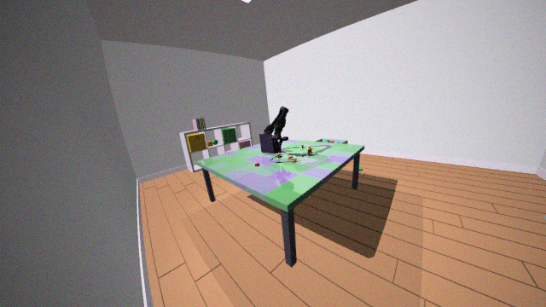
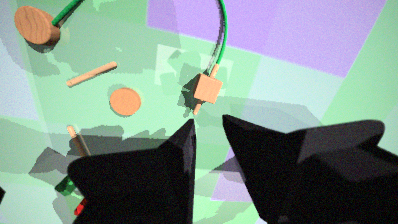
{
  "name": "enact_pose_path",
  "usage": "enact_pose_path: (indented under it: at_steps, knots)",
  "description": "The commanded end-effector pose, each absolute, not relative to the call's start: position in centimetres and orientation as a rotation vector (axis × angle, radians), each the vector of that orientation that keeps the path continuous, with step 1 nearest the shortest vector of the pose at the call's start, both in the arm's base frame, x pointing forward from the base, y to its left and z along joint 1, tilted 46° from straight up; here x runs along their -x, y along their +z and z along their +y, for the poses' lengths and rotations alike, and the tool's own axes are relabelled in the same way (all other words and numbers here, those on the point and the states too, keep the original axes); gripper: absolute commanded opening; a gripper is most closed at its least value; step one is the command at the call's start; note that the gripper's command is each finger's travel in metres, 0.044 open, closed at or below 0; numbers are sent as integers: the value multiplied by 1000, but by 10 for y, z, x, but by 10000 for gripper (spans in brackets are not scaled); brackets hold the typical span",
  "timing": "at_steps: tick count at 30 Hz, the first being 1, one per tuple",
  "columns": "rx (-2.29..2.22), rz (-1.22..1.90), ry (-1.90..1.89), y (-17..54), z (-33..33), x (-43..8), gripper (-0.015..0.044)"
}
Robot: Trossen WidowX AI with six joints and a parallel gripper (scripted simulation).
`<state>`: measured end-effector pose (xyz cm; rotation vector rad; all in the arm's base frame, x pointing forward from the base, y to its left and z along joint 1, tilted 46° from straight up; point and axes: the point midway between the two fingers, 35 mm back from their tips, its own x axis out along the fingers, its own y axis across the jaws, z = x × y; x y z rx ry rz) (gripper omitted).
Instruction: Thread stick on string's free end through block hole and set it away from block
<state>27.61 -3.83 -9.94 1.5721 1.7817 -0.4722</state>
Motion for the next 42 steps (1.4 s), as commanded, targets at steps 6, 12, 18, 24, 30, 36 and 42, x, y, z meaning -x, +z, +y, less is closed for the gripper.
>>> enact_pose_path:
  at_steps: [6,12,18,24,30,36,42]
  knots:
    - [-1919,1750,-972,-93,-29,-278,122]
    - [-1919,1750,-972,-93,-29,-278,122]
    - [-1919,1750,-973,-94,-28,-278,122]
    - [-1918,1749,-974,-101,-22,-279,122]
    - [-1918,1748,-974,-108,-15,-279,122]
    - [-1918,1747,-975,-115,-8,-280,122]
    - [-1919,1747,-974,-122,-1,-280,122]
